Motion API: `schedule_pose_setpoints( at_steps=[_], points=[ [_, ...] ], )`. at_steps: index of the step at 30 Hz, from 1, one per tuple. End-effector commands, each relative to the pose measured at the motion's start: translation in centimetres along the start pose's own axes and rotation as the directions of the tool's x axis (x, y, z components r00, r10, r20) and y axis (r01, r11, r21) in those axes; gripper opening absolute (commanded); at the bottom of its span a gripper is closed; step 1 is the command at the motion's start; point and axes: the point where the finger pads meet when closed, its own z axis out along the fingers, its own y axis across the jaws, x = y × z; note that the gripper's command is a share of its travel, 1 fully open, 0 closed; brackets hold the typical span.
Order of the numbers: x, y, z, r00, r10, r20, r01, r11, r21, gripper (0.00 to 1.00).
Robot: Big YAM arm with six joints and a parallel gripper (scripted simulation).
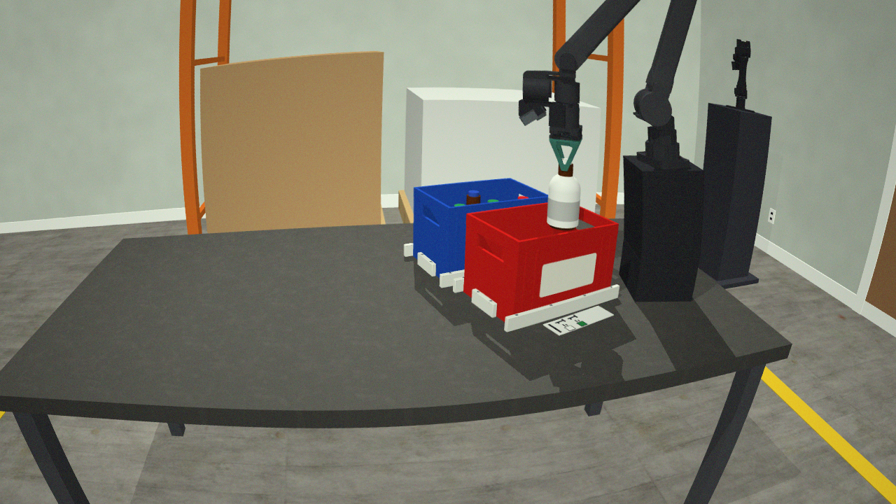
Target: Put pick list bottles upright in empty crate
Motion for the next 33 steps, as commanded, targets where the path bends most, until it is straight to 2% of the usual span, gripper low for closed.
schedule_pose_setpoints(
  at_steps=[1,4,9,14,17,18,20,25,28,33],
  points=[
    [-1.8,0.7,-0.8,0.999,-0.009,0.054,0.009,1.000,-0.009,0.00],
    [-0.4,0.5,0.4,1.000,-0.008,0.015,0.008,1.000,-0.003,0.00],
    [-1.4,0.6,0.3,0.999,-0.008,0.044,0.008,1.000,-0.007,0.00],
    [-0.5,0.5,1.3,1.000,-0.007,0.020,0.007,1.000,-0.004,0.00],
    [-0.7,0.5,1.3,1.000,-0.007,0.027,0.007,1.000,-0.005,0.00],
    [-2.9,0.9,0.2,0.997,-0.009,0.079,0.010,1.000,-0.012,0.00],
    [-2.3,0.8,1.1,0.999,-0.008,0.049,0.008,1.000,-0.008,0.00],
    [-0.6,0.5,2.3,1.000,-0.007,0.018,0.008,1.000,-0.003,0.00],
    [-1.3,0.6,2.1,0.999,-0.008,0.040,0.008,1.000,-0.006,0.00],
    [-0.7,0.5,2.9,1.000,-0.007,0.020,0.007,1.000,-0.003,0.00]
  ],
)
